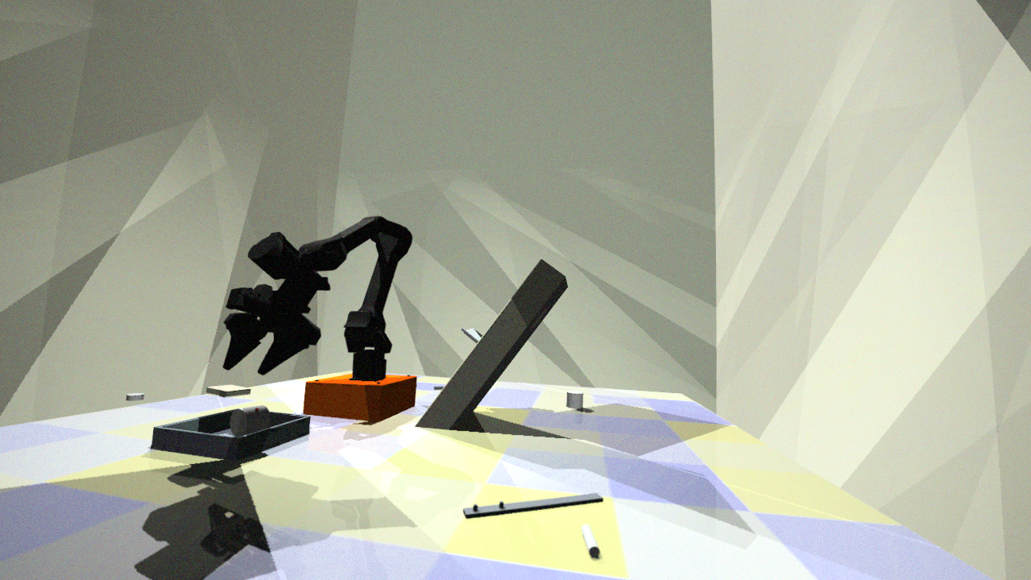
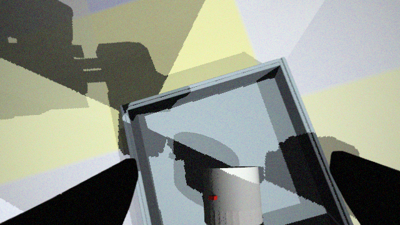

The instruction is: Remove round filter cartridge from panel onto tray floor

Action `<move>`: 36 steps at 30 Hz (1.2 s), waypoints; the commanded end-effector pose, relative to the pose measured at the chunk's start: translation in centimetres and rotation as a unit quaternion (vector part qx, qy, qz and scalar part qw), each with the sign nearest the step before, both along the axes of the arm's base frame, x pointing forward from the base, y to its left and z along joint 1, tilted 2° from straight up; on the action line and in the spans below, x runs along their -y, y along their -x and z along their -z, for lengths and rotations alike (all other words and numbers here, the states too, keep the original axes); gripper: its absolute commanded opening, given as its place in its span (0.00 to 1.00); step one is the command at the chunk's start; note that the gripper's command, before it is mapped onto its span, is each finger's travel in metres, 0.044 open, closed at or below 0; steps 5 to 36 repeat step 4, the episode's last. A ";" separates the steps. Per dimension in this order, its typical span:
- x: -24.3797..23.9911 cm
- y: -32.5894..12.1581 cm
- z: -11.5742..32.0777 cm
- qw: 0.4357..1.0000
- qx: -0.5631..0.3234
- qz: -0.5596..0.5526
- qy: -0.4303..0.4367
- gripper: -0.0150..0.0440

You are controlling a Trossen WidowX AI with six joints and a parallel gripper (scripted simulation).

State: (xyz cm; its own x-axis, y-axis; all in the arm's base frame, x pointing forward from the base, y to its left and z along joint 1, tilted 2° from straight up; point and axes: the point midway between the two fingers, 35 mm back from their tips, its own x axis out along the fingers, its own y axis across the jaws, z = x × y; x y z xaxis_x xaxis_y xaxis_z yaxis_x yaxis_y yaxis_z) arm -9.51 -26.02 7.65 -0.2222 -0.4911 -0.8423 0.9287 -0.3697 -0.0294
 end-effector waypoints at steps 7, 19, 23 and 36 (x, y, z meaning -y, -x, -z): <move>-0.1 0.0 0.2 1.000 0.001 0.000 -0.002 1.00; -0.1 0.0 0.2 1.000 0.001 0.000 -0.002 1.00; -0.1 0.0 0.2 1.000 0.001 0.000 -0.002 1.00; -0.1 0.0 0.2 1.000 0.001 0.000 -0.002 1.00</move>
